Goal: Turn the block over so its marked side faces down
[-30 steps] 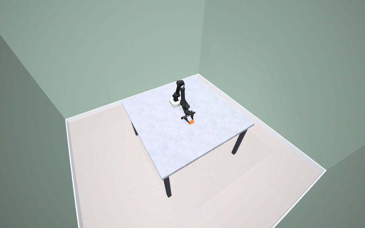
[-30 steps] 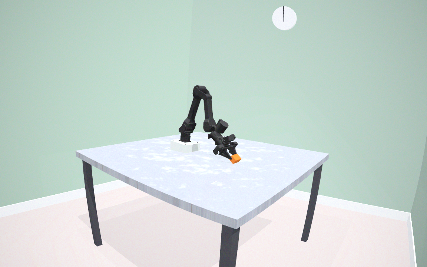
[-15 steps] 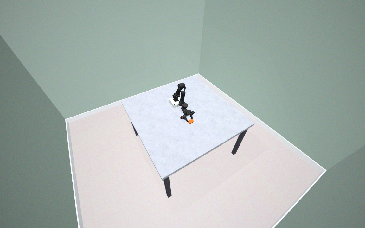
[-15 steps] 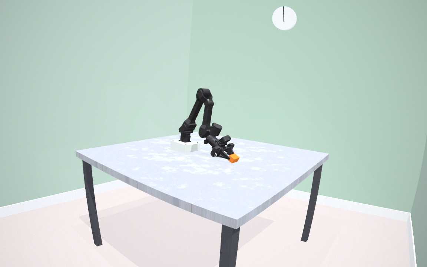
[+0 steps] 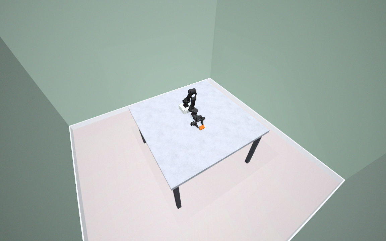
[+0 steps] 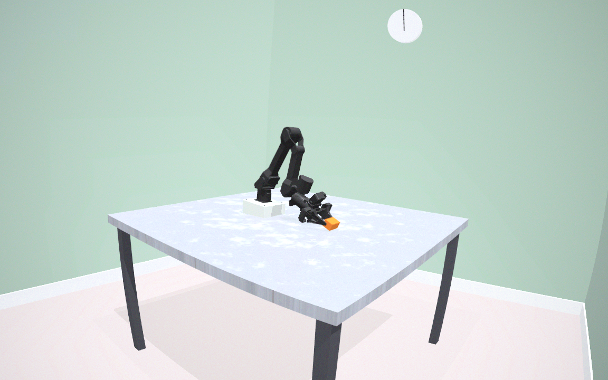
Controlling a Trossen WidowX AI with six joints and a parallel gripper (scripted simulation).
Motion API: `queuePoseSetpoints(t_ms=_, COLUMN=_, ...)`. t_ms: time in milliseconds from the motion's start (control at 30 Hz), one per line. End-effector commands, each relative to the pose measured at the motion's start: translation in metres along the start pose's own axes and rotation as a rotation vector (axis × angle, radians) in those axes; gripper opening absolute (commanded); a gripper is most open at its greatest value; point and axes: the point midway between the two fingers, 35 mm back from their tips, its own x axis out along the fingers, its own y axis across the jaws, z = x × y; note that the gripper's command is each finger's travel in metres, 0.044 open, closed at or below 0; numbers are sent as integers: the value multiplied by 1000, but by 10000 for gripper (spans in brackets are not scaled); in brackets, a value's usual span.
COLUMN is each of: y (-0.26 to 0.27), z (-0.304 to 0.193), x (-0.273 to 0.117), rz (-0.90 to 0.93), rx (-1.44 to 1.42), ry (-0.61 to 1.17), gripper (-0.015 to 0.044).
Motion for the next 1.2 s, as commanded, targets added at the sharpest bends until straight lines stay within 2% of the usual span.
queuePoseSetpoints(t_ms=0, y=0, z=1, x=0, rz=3, rx=4, ry=-5, gripper=0)
queuePoseSetpoints(t_ms=133, y=0, z=1, x=0, rz=3, rx=4, ry=-5, gripper=0)
queuePoseSetpoints(t_ms=700, y=0, z=1, x=0, rz=3, rx=4, ry=-5, gripper=440)
queuePoseSetpoints(t_ms=1167, y=0, z=1, x=0, rz=3, rx=4, ry=-5, gripper=440)
